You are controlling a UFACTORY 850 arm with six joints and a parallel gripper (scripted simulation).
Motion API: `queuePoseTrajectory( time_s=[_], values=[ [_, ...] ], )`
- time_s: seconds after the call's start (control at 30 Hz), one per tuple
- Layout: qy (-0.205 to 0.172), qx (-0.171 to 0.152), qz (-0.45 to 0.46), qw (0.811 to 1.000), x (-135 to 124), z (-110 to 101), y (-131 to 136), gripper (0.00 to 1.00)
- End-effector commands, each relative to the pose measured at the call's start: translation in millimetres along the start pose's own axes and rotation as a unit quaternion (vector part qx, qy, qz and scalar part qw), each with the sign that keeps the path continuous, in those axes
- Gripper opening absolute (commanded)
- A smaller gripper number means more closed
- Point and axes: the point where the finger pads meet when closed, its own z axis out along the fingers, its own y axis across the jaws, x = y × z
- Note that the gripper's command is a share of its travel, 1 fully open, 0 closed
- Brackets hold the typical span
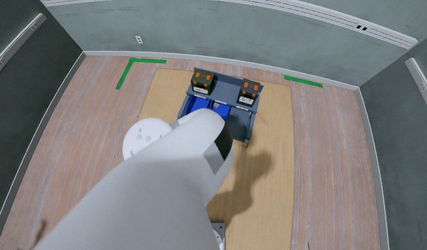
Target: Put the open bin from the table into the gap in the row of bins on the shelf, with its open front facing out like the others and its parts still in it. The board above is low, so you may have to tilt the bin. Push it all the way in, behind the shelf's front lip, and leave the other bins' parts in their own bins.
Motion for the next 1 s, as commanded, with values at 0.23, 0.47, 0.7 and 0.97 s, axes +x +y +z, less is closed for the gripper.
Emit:
queuePoseTrajectory(
  time_s=[0.23,0.47,0.7,0.97],
  values=[
    [-0.03,0.005,-0.046,0.998,1,-1,0,1.0],
    [-0.03,0.005,-0.046,0.998,30,1,-41,1.0],
    [-0.03,0.005,-0.046,0.998,30,1,-41,1.0],
    [-0.03,0.005,-0.046,0.999,47,2,-64,1.0]
  ],
)
